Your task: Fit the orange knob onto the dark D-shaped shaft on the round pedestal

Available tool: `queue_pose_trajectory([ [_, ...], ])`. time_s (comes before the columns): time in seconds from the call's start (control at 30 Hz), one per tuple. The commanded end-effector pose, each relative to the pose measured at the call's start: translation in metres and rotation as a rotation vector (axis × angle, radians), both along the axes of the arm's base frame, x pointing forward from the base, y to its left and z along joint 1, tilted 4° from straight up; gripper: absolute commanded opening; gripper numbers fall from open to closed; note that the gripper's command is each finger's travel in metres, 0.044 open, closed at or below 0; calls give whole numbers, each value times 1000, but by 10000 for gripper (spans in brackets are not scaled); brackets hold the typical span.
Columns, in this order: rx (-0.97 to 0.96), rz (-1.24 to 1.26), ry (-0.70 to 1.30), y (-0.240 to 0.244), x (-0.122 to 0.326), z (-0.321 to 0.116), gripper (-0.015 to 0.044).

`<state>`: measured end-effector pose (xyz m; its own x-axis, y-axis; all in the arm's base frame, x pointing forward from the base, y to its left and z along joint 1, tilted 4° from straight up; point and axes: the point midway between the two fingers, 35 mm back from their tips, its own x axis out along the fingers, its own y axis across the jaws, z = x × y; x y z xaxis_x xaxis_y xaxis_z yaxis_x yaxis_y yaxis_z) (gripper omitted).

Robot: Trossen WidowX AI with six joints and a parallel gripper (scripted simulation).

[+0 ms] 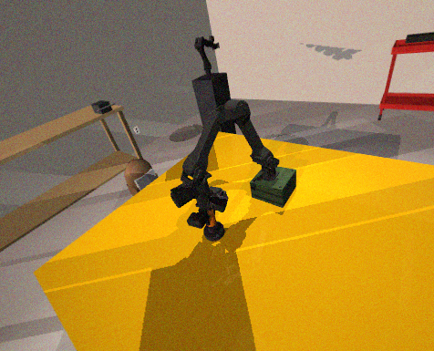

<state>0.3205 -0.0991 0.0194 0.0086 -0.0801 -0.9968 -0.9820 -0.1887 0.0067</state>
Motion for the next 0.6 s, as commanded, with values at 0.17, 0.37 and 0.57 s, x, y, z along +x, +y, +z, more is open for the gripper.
queue_pose_trajectory([
  [0.17,-3,6,1,0,0,2,0],
  [0.37,-3,31,3,0,1,5,0],
  [0.57,-5,214,18,0,1,2,0],
])
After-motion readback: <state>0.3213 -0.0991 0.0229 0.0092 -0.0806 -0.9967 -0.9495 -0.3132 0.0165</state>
